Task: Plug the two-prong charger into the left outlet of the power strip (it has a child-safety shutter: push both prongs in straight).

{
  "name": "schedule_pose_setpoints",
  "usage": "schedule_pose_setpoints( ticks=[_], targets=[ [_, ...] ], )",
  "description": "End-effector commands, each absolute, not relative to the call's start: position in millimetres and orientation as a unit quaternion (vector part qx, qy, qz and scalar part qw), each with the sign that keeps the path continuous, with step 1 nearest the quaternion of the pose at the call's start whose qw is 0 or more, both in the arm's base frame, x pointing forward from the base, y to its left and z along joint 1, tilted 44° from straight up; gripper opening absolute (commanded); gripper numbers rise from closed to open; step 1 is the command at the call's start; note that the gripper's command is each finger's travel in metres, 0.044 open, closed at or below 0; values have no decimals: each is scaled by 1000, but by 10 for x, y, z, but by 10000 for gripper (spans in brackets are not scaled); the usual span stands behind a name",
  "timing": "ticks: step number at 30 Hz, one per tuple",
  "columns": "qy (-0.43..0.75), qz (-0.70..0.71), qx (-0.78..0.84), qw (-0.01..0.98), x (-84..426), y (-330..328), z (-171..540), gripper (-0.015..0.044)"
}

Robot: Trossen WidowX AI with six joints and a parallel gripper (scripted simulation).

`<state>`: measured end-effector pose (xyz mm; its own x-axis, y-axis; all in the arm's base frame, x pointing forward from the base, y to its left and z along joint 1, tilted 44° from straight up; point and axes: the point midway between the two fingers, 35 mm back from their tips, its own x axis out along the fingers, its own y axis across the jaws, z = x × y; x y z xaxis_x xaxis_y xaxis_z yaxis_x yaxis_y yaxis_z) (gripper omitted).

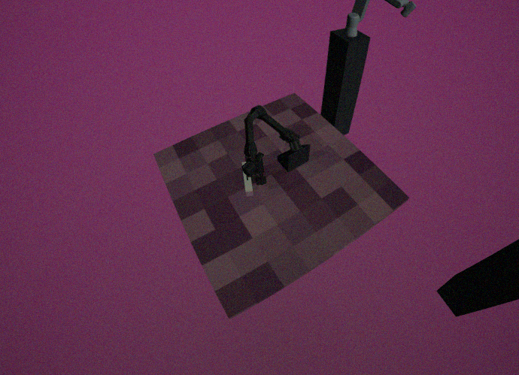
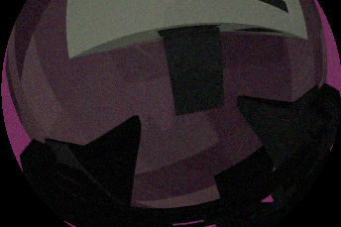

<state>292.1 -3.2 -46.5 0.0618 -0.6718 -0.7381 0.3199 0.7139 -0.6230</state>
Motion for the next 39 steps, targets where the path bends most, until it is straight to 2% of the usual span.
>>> schedule_pose_setpoints(
  ticks=[1, 18, 21, 27, 39],
  targets=[
    [593, -349, -148, 710, 2838, -35, -497, 440],
    [593, -349, -148, 710, 2648, -12, -551, 440],
    [542, -350, -172, 745, 2731, 84, -430, 440],
    [338, -337, -210, 854, 2756, 472, 36, 440],
    [331, -336, -210, 856, 2753, 484, 51, 440]
  ],
)
